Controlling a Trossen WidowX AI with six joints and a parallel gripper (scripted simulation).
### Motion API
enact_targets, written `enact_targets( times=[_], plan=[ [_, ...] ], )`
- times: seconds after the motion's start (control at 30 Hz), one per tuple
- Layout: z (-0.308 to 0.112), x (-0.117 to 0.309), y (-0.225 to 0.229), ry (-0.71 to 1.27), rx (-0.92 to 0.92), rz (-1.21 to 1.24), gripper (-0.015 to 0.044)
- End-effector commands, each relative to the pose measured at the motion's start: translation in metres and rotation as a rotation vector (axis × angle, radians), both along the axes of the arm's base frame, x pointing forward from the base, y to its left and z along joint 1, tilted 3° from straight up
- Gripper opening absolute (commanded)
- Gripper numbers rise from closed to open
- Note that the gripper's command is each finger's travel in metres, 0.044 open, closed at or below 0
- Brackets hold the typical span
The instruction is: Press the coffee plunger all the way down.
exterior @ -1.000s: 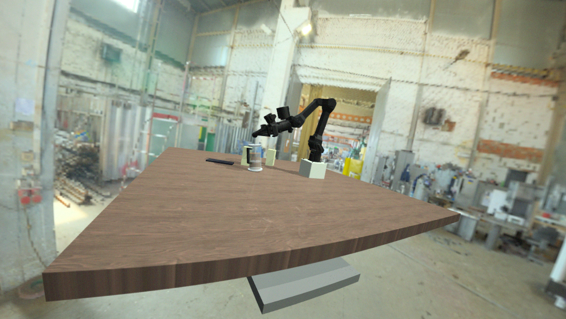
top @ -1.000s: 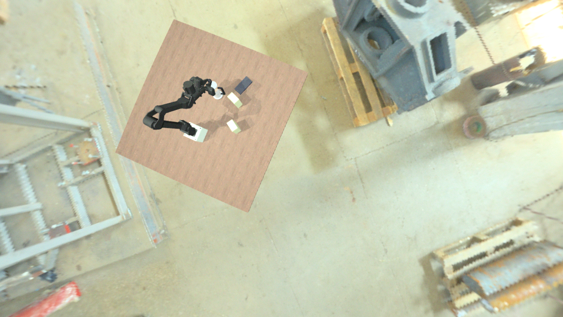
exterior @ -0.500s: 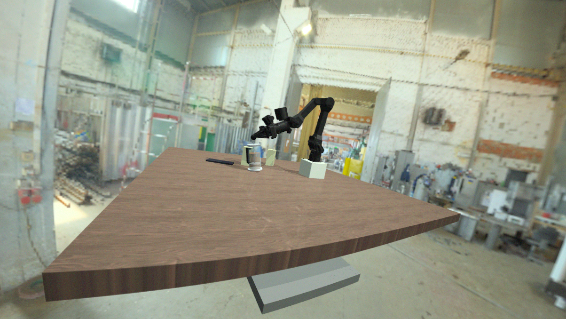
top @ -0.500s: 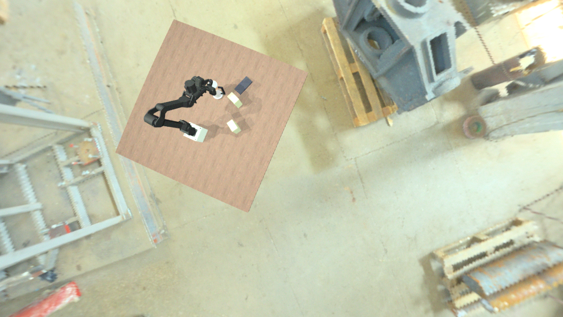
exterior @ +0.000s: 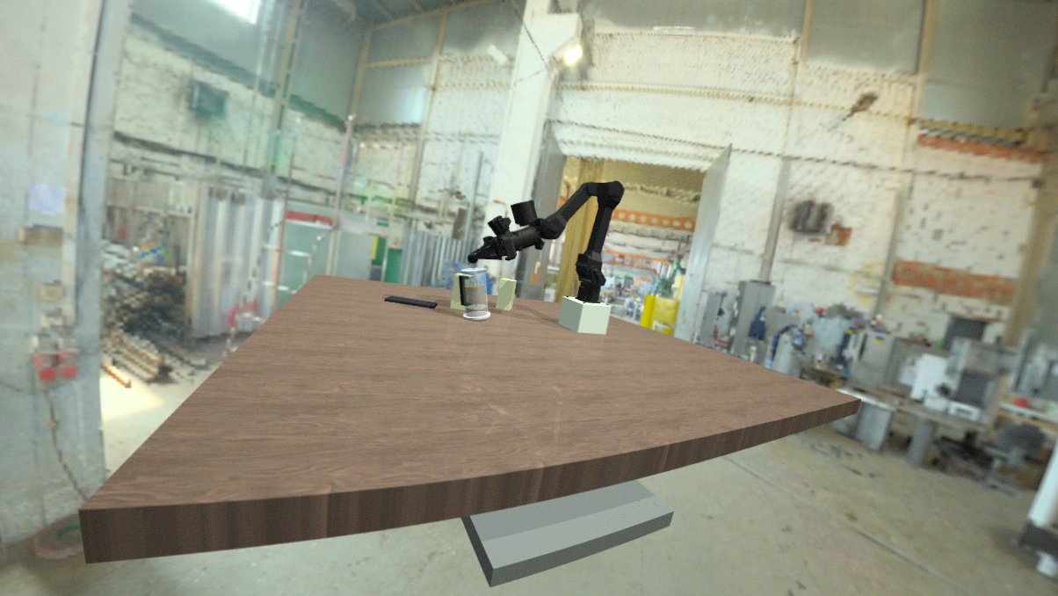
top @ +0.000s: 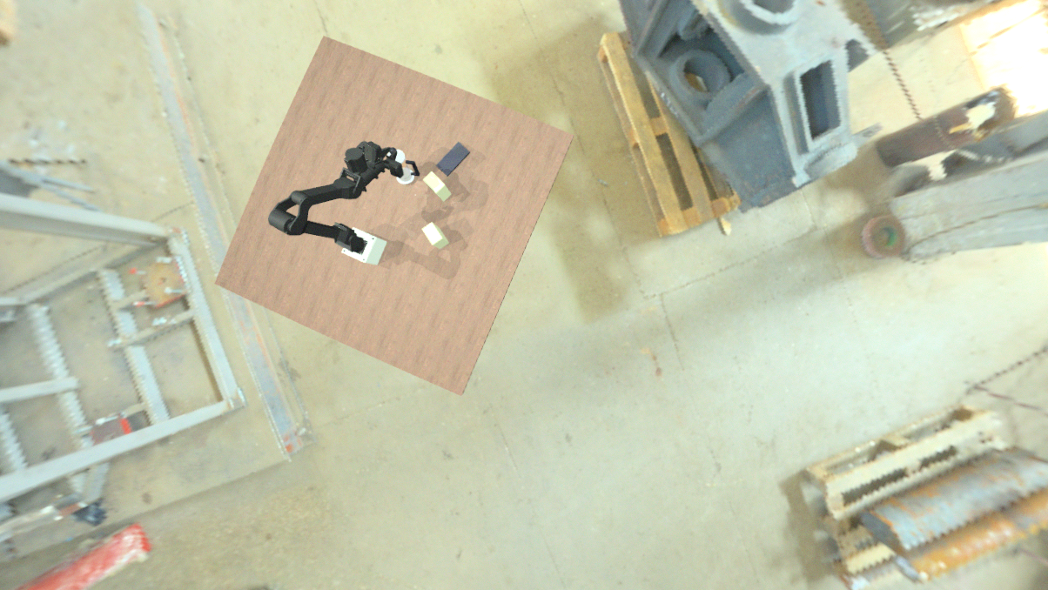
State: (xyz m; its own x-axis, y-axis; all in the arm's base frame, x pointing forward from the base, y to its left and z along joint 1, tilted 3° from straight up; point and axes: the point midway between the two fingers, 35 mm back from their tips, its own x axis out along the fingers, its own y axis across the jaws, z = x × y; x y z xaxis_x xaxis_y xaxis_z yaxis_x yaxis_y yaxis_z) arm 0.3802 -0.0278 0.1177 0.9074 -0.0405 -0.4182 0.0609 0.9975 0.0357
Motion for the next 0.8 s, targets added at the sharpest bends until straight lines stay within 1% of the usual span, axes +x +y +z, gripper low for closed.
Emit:
enact_targets(
  times=[0.0, 0.7, 0.77],
  plan=[
    [-0.0084, 0.0005, 0.0003, 0.027, 0.008, -0.001, 0.0119],
    [-0.0073, 0.0048, -0.0002, 0.027, 0.008, -0.001, 0.0119],
    [-0.0014, 0.0042, -0.0004, 0.010, 0.002, -0.001, 0.0119]
  ],
)
